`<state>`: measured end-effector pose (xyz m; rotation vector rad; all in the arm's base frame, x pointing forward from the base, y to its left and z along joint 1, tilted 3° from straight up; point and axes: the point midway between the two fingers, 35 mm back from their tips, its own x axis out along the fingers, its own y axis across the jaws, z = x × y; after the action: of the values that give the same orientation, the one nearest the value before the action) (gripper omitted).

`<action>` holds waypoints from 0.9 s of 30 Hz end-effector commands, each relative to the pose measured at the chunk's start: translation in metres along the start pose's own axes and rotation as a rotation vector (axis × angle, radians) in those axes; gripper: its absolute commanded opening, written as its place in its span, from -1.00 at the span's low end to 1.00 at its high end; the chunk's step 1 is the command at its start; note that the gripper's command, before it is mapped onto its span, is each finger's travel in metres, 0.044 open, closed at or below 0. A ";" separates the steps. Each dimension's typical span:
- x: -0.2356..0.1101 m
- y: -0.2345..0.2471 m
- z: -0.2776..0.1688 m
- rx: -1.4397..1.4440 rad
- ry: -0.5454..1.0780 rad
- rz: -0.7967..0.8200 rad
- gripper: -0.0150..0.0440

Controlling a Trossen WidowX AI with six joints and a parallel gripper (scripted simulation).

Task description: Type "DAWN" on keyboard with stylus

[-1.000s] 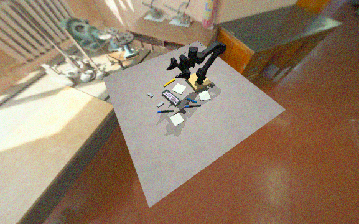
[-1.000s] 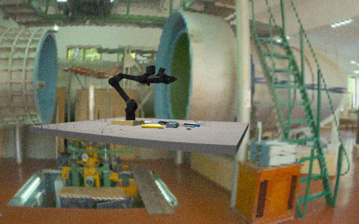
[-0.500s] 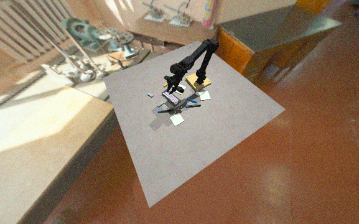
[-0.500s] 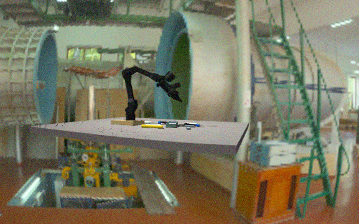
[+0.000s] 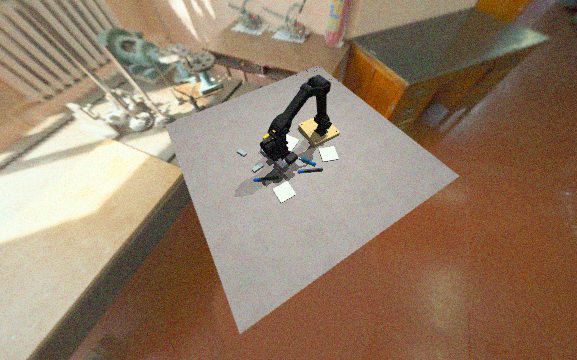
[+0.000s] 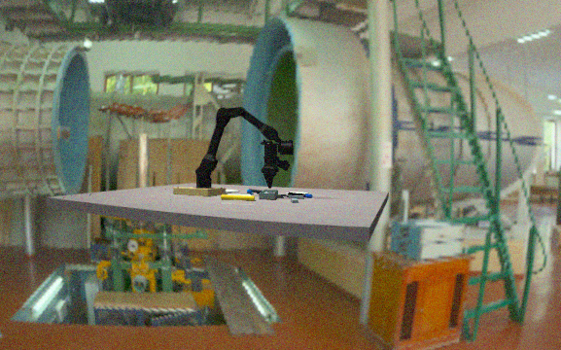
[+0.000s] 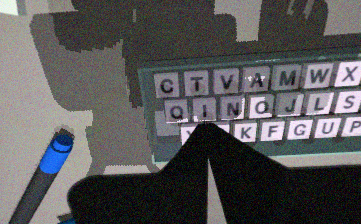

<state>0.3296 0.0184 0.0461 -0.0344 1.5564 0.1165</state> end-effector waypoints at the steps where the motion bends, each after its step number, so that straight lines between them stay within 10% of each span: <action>1: -0.003 0.001 0.003 -0.008 0.005 0.004 -0.49; 27: -0.004 -0.125 0.004 -0.007 0.006 -0.006 -0.49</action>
<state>0.3428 -0.0699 0.0440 -0.0493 1.5642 0.1308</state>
